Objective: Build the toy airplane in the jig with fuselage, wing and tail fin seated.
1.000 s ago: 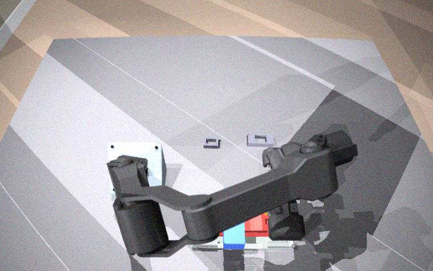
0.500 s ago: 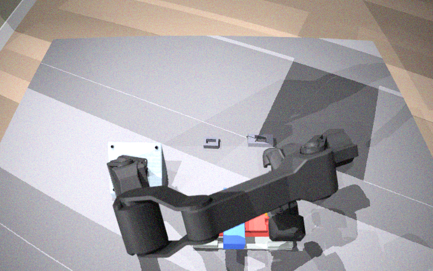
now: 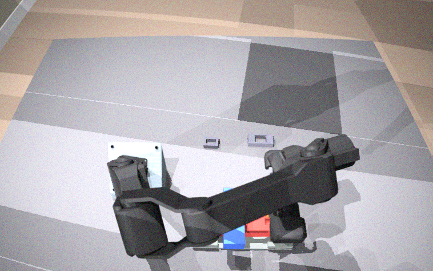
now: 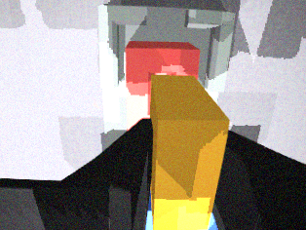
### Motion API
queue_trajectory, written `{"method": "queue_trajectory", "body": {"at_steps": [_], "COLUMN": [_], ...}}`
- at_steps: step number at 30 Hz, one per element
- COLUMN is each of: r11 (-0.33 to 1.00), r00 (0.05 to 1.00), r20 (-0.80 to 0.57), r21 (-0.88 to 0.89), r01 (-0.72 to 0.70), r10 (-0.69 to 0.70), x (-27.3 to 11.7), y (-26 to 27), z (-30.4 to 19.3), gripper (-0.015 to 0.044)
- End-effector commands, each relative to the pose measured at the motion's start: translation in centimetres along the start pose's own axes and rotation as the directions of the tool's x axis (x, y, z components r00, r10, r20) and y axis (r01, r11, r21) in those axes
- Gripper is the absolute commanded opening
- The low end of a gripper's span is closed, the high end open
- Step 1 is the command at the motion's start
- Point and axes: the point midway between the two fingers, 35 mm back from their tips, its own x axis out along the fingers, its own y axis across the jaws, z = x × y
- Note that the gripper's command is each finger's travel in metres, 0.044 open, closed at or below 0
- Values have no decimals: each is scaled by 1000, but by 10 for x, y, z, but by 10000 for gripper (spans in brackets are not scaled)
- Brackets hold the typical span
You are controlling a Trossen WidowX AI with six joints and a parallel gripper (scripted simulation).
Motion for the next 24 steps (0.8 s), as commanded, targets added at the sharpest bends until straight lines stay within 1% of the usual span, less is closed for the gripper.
{"method": "queue_trajectory", "body": {"at_steps": [1,18,24], "r11": [1000,1000,1000], "r00": [1000,1000,1000], "r20": [-5,-5,-5], "r21": [-8,-7,-7], "r01": [7,9,9], "r10": [-7,-9,-9], "x": [8,35,36], "y": [0,-1,-1], "z": [-1,-2,-2], "gripper": [65,65,65]}}
